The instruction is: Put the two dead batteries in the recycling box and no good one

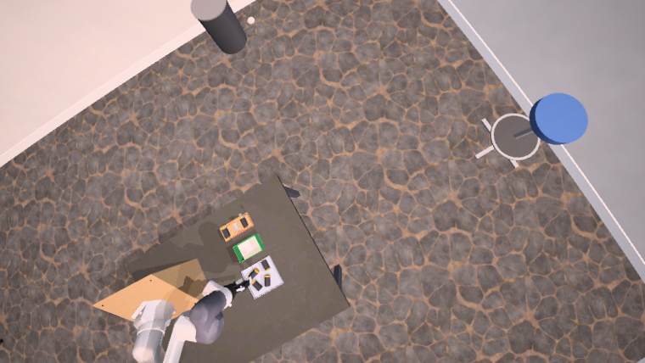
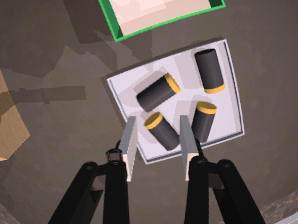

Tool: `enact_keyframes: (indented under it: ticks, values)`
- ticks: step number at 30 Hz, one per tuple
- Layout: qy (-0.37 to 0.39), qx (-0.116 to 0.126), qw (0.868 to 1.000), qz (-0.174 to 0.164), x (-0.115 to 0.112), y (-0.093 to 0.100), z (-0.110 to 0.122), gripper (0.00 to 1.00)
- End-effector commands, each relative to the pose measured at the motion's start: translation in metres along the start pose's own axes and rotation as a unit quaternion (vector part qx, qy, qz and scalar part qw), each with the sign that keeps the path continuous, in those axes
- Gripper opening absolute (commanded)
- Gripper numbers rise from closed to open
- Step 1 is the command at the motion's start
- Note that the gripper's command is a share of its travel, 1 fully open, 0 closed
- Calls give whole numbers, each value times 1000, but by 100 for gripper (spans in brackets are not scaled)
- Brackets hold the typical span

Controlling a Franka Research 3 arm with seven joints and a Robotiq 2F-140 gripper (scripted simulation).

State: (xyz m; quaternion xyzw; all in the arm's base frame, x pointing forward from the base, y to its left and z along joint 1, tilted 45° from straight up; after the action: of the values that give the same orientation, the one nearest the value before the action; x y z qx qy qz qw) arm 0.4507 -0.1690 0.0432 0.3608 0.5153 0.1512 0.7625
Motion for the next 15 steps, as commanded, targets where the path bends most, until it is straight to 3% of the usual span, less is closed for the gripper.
enact_keyframes:
  ticks: [1, 2, 4, 11, 15]
  values:
    - [-231, 2, 973, 3, 1, 1, 0, 29]
    - [-263, 2, 965, 3, 1, 1, 0, 29]
    - [-263, 2, 965, 3, 1, 1, 0, 29]
    - [-427, 2, 904, 3, 1, 1, 0, 29]
    - [-459, 3, 888, 3, 1, 1, 0, 29]
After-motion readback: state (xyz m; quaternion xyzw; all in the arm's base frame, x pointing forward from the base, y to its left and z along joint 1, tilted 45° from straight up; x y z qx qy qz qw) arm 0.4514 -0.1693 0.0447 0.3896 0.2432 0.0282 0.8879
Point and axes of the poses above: the point where the finger pads meet when closed, its own y axis back along the fingers, its own z axis across the jaws, x = y × z, the point moved 1 cm from there along y, back along the fingers, and after that the axes turned 2 degrees about -y, right-handed, at the moved point
